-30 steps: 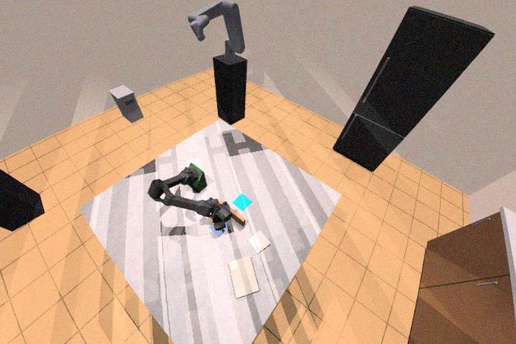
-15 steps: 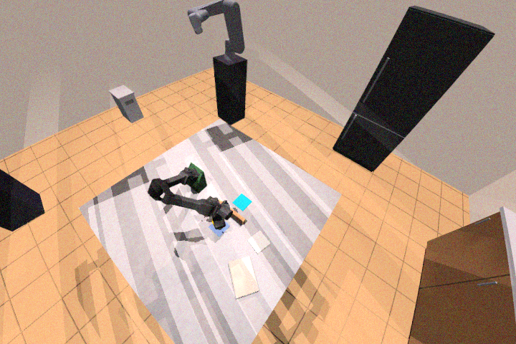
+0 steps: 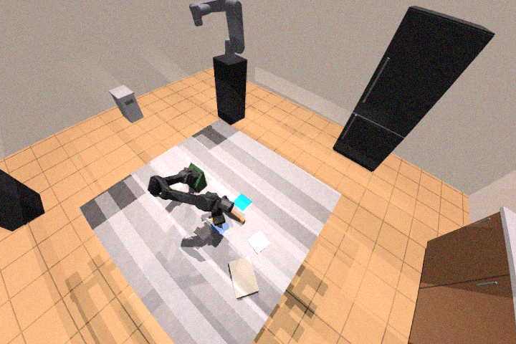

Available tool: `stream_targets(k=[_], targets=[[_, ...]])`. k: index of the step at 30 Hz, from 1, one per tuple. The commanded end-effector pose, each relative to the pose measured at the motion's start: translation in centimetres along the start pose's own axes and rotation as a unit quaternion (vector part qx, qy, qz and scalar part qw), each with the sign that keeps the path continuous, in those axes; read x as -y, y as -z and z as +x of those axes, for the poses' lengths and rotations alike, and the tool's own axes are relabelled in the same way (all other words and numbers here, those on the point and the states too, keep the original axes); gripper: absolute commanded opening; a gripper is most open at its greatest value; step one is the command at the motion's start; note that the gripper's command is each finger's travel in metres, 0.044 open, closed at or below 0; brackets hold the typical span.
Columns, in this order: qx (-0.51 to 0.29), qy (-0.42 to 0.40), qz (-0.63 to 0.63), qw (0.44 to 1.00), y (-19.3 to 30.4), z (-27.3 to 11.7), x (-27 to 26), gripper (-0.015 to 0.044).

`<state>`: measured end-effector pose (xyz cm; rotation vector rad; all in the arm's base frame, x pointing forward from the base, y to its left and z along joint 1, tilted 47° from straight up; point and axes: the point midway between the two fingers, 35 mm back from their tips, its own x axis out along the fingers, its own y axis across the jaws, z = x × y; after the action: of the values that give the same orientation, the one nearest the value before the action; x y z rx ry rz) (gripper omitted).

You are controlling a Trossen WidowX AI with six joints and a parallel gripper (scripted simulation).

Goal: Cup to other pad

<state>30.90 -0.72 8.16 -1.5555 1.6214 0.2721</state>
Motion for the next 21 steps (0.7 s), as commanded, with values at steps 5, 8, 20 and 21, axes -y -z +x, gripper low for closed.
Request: stream_targets(k=[5,8,20,21], targets=[[0.004,0.003,0.003,1.000,0.06,-1.43,-0.01,0.0000],[0.001,0.002,0.000,1.000,0.11,-1.01,-0.01,0.0000],[0.001,0.002,0.000,1.000,0.11,-1.01,-0.01,0.0000],[0.001,0.002,0.000,1.000,0.11,-1.01,-0.01,0.0000]])
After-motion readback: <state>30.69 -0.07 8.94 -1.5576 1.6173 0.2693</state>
